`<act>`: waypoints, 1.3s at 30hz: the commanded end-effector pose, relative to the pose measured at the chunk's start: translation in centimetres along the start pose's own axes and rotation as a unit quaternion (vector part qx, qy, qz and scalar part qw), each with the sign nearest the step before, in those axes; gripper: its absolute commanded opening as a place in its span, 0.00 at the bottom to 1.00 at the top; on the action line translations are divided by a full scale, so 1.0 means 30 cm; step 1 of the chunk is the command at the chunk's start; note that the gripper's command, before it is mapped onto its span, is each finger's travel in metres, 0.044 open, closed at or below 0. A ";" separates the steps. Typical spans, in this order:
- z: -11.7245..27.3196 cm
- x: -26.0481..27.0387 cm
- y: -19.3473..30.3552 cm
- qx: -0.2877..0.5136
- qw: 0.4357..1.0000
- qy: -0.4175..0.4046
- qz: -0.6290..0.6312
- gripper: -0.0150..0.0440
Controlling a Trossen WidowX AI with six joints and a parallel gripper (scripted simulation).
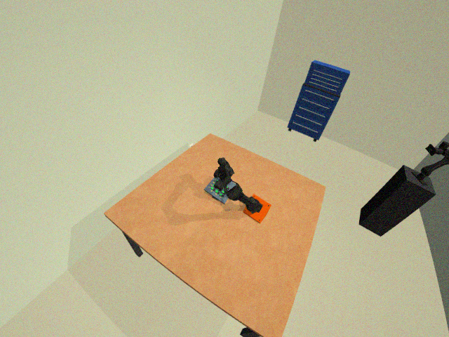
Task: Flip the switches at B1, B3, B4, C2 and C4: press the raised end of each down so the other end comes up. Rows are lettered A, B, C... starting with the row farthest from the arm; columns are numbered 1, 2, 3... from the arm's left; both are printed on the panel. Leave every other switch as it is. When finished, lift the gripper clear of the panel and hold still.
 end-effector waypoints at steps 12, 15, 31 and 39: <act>-0.007 0.001 -0.001 -0.001 1.000 -0.002 -0.003 0.25; -0.008 0.001 -0.001 -0.001 1.000 -0.002 -0.003 0.25; -0.015 0.001 -0.001 -0.001 1.000 -0.002 -0.003 0.25; -0.019 0.001 -0.002 -0.001 1.000 -0.002 -0.003 0.25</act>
Point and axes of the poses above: the point midway between the two fingers, 35 mm back from their tips, its own z axis back along the fingers, its own x axis across the jaws, y = z × x, the point moved 2 cm from there along z, back along the fingers, and after that the axes turned 7 degrees about z, right-handed, at the moved point
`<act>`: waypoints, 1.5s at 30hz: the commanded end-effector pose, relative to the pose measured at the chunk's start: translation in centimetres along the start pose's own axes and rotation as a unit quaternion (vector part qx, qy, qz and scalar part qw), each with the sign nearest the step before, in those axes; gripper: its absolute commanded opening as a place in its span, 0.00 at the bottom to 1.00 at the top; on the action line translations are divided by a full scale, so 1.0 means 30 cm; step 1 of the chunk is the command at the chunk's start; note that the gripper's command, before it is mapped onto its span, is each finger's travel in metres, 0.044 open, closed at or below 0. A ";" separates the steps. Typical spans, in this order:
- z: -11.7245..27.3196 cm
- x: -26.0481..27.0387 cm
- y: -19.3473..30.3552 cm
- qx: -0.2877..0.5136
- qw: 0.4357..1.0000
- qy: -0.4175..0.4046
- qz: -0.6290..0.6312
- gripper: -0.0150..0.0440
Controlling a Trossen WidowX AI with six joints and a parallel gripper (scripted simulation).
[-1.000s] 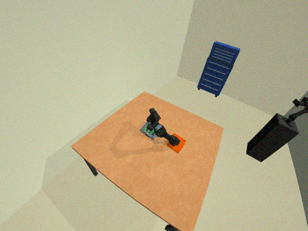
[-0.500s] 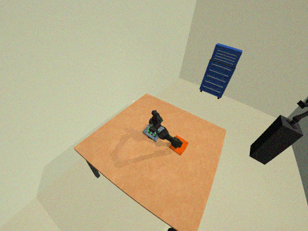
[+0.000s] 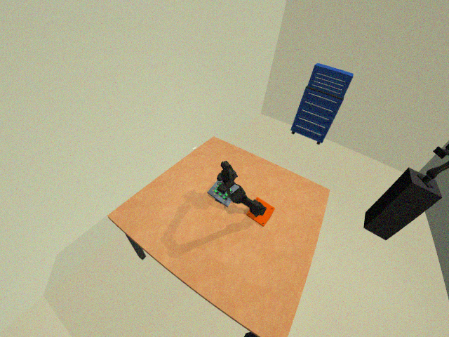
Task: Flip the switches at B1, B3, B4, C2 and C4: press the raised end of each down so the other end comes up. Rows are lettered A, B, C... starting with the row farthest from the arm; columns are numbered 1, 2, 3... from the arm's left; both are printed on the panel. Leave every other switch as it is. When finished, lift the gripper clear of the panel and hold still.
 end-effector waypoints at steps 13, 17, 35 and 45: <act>0.212 -0.001 0.011 -0.013 1.000 0.001 -0.003 0.25; 0.211 -0.083 0.079 -0.012 1.000 0.002 -0.003 0.25; 0.060 -0.088 0.086 -0.026 1.000 0.003 -0.003 0.25; 0.018 -0.088 0.084 -0.026 1.000 0.003 -0.003 0.25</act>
Point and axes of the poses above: the point midway between the two fingers, 35 mm back from their tips, its own z axis back along the fingers, its own x axis across the jaws, y = z × x, the point moved 2 cm from there along z, back along the fingers, and after that the axes turned 7 degrees about z, right-handed, at the moved point
